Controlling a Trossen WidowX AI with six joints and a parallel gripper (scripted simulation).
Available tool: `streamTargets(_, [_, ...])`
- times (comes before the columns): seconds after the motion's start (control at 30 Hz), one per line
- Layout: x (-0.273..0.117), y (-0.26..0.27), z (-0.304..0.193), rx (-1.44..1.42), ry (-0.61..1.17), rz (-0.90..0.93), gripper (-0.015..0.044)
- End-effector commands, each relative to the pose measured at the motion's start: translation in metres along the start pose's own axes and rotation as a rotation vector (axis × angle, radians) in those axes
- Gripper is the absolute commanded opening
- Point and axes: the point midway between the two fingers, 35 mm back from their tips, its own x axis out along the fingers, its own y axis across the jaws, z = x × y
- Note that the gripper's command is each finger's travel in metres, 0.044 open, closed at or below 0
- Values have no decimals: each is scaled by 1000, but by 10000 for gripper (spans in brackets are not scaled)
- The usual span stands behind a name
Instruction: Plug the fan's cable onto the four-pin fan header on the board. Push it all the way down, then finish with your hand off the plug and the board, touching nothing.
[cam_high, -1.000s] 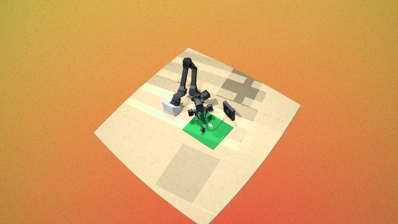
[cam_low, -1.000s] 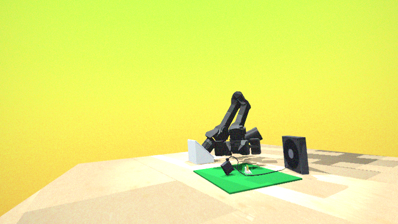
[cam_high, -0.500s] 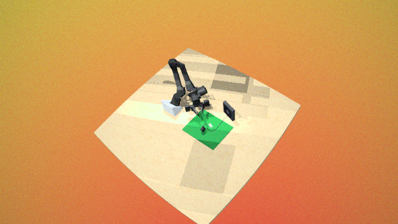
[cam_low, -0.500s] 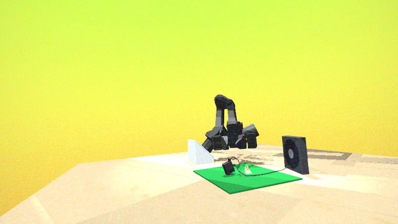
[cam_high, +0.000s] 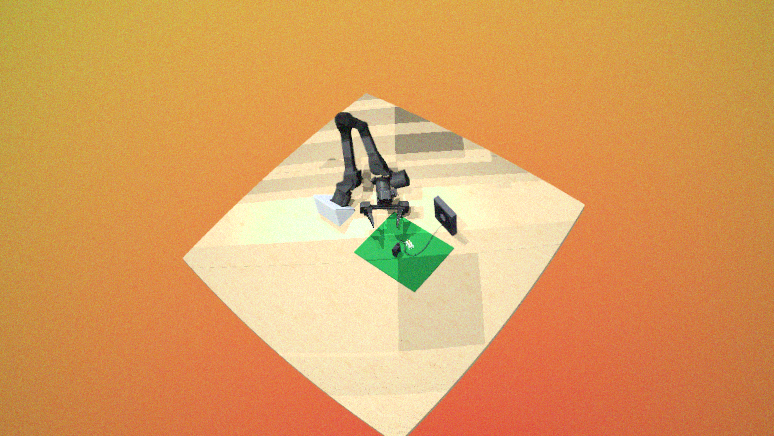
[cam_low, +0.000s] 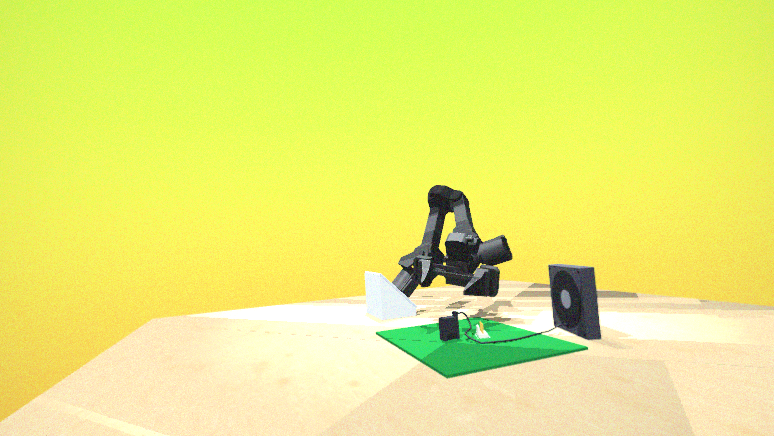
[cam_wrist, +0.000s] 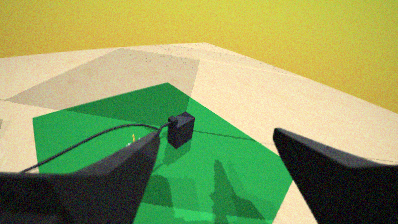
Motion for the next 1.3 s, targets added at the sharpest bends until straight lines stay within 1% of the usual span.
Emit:
streamTargets(0.0, [4, 0, 0, -51, 74, -47, 440])
streamTargets(0.67, [15, -9, 1, -176, 476, -219, 440])
streamTargets(1.27, [12, -12, 10, -128, 860, -239, 440])
